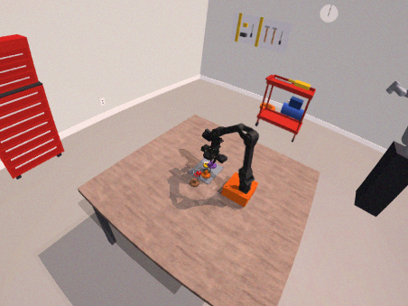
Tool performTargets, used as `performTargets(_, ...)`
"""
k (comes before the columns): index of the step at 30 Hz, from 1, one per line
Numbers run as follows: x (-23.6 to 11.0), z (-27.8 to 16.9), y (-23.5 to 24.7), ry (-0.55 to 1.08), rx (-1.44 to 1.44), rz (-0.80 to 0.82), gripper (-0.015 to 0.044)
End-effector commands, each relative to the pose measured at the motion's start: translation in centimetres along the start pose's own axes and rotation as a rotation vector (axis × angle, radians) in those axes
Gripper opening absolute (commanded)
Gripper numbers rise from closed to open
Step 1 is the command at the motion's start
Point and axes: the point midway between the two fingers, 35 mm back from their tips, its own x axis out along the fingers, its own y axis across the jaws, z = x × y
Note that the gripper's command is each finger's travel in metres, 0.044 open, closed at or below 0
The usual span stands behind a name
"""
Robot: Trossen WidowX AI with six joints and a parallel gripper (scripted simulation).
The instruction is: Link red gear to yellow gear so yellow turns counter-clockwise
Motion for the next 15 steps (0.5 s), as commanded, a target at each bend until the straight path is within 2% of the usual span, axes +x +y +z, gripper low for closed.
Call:
performTargets(1, -0.12, 0.07, -0.05, -0.004, -0.042, -0.007, 0.0)
performTargets(15, 0.75, 0.11, -0.03, -0.003, -0.206, -0.007, 0.0)
